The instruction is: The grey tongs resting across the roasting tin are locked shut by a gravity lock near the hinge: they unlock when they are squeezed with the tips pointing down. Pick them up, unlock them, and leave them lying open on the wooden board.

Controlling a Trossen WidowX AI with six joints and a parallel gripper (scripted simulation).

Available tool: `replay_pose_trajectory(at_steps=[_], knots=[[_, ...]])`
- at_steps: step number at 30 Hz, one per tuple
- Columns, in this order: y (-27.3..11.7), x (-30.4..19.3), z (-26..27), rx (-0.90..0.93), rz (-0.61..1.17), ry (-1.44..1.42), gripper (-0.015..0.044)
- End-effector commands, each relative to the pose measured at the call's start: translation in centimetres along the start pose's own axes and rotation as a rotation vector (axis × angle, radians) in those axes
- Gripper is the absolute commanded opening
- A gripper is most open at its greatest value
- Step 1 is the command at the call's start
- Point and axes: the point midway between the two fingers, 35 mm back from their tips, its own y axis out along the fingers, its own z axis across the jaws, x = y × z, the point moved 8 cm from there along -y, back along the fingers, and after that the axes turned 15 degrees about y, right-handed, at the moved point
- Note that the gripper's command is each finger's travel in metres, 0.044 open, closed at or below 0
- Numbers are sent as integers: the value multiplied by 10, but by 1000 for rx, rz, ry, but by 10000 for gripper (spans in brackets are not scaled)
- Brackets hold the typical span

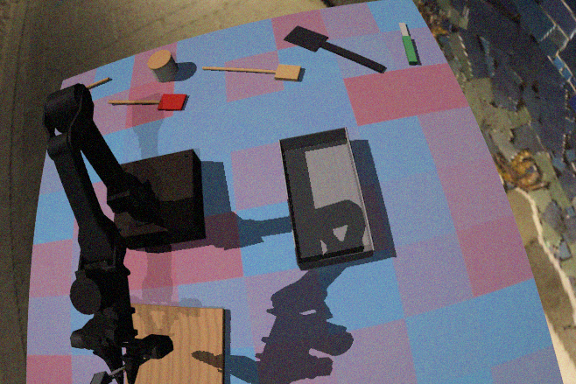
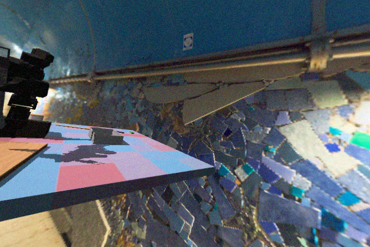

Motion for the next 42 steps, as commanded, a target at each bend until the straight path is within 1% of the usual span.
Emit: replay_pose_trajectory(at_steps=[1,24,42], knots=[[1,2,0,-5,-2,-3,-150],[48,8,7,-89,318,-39,-150],[78,10,8,-160,584,-46,-150]])
